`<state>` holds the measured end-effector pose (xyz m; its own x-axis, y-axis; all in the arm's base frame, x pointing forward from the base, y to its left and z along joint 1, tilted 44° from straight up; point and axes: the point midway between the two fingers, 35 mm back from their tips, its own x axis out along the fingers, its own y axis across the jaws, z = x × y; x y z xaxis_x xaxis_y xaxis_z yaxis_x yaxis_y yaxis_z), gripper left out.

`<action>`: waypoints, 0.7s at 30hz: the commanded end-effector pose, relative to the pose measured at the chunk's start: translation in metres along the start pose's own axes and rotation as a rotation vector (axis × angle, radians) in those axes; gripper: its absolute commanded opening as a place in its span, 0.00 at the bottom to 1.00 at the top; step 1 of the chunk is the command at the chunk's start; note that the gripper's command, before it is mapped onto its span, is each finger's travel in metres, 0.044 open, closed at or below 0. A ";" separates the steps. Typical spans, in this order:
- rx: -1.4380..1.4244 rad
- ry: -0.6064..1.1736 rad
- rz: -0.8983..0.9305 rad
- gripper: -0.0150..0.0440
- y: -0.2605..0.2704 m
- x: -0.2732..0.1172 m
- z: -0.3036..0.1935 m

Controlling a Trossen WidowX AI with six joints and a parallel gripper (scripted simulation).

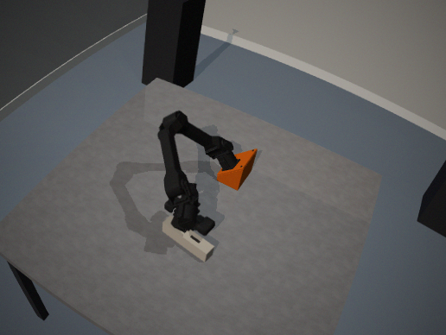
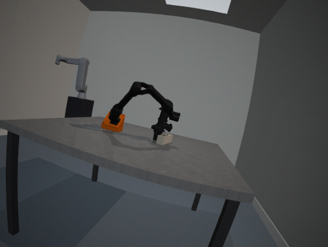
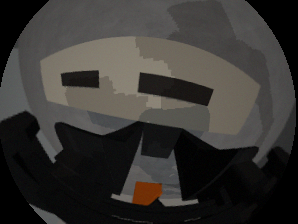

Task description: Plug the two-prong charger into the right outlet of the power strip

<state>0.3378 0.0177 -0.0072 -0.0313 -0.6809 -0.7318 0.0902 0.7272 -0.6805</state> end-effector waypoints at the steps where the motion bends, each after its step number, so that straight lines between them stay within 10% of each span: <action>1: 0.001 -0.002 0.001 0.70 0.000 0.000 0.000; 8: 0.001 -0.002 0.001 1.00 0.000 0.000 0.000; 21: 0.006 -0.010 0.000 1.00 0.000 0.000 -0.003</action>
<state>0.3352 0.0180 -0.0079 -0.0276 -0.6805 -0.7322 0.0901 0.7278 -0.6798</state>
